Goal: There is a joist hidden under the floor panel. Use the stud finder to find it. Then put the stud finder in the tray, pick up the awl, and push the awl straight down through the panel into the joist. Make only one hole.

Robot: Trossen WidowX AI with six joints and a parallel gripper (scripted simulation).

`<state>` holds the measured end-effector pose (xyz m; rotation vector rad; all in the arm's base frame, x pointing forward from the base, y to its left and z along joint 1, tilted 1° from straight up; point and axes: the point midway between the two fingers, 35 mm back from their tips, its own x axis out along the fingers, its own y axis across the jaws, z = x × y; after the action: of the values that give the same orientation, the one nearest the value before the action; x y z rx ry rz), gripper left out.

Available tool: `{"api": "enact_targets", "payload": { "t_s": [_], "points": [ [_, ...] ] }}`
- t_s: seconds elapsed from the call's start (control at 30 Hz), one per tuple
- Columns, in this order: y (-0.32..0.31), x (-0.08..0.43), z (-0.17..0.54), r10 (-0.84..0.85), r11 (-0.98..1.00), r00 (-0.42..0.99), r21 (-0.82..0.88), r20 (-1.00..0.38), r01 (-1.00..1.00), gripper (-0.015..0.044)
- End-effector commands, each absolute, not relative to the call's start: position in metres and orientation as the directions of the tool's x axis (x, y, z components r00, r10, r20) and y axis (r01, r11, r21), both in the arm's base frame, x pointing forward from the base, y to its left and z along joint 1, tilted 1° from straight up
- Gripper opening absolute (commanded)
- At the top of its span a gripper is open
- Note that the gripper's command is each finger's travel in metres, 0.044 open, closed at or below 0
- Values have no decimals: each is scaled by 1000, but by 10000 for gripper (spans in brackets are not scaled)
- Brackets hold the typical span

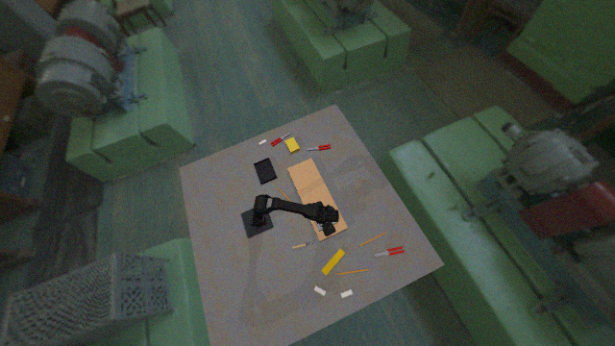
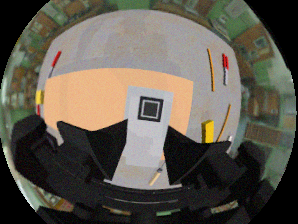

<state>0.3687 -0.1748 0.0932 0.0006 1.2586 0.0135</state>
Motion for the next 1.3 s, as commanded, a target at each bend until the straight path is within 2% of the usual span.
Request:
{"api": "enact_targets", "payload": {
  "t_s": [0.0, 0.77, 1.27],
  "points": [
    [-183, 370, 93, 9, 1000, 307, 6, -952, -10, 0],
    [-196, 369, 95, 9, 1000, 307, 6, -952, -10, 0],
    [-202, 371, 154, 8, 1000, 307, 5, -952, -10, 0]
  ]
}}
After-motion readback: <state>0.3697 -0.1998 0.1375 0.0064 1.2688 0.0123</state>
